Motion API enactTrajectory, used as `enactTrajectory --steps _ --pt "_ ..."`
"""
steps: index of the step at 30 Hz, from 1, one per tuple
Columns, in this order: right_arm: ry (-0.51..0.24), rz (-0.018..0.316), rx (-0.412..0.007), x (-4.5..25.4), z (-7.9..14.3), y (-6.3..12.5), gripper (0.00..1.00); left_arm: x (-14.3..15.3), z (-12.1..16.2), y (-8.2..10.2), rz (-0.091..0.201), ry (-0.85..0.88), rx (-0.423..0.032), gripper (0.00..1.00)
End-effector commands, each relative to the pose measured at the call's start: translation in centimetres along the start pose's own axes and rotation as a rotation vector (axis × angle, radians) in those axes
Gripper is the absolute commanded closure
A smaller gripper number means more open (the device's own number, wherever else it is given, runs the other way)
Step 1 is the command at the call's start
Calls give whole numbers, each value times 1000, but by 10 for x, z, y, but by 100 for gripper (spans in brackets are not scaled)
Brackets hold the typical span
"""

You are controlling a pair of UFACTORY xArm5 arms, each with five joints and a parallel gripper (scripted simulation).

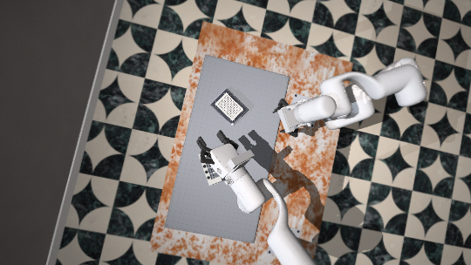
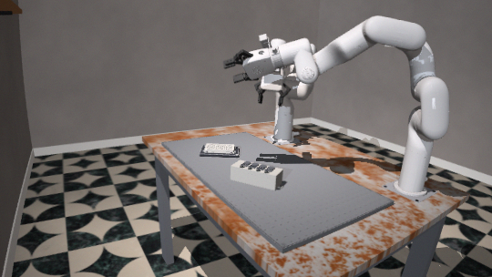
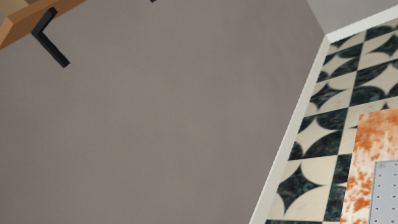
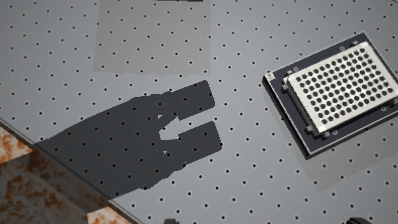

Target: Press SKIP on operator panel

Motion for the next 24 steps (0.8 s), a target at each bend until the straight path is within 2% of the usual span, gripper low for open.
enactTrajectory --steps 1,24 --pt "0 -1 3 0 -1 1 0 -2 -2 1 -4 0 3 0" --pt "0 -1 3 0 -1 1 0 -4 -3 3 15 14 -13 0"
Point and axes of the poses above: on each arm, the point where the finger pads meet when closed, its own y axis back along the fingers, its own x axis across the jaws, z = x × y, the point moved 4 cm from there along y, back along the fingers, and after that the axes turned 12 degrees about -y, right-handed, at the moved point
